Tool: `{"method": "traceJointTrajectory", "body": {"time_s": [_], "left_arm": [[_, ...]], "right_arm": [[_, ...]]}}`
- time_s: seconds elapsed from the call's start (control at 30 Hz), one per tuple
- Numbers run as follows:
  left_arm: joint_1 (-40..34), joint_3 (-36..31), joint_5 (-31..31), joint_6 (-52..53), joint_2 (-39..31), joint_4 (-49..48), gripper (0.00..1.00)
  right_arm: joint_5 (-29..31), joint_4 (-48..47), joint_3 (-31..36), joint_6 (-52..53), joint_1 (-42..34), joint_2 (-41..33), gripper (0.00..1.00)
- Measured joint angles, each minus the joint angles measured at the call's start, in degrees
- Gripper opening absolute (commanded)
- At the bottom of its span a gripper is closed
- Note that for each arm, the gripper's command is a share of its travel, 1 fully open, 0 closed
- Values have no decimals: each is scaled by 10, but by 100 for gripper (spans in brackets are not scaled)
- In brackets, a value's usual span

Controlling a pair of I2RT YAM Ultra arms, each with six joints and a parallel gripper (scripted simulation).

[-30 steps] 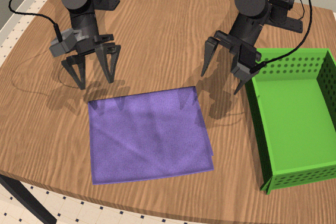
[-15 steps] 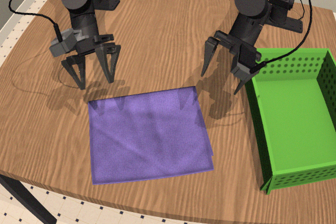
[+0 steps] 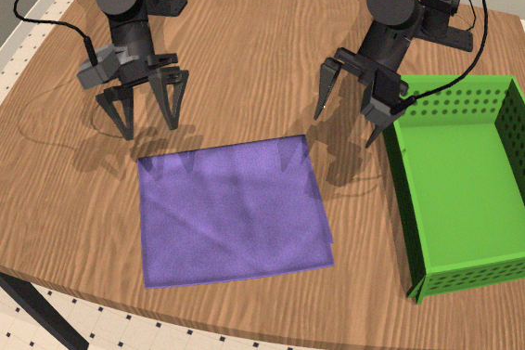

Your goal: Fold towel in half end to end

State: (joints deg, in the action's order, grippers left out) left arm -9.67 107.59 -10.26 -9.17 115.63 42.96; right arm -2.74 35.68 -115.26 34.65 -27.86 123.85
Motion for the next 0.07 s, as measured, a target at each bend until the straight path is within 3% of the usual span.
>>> {"method": "traceJointTrajectory", "body": {"time_s": [0.07], "left_arm": [[0, 0, 0, 0, 0, 0, 78]], "right_arm": [[0, 0, 0, 0, 0, 0, 84]]}}
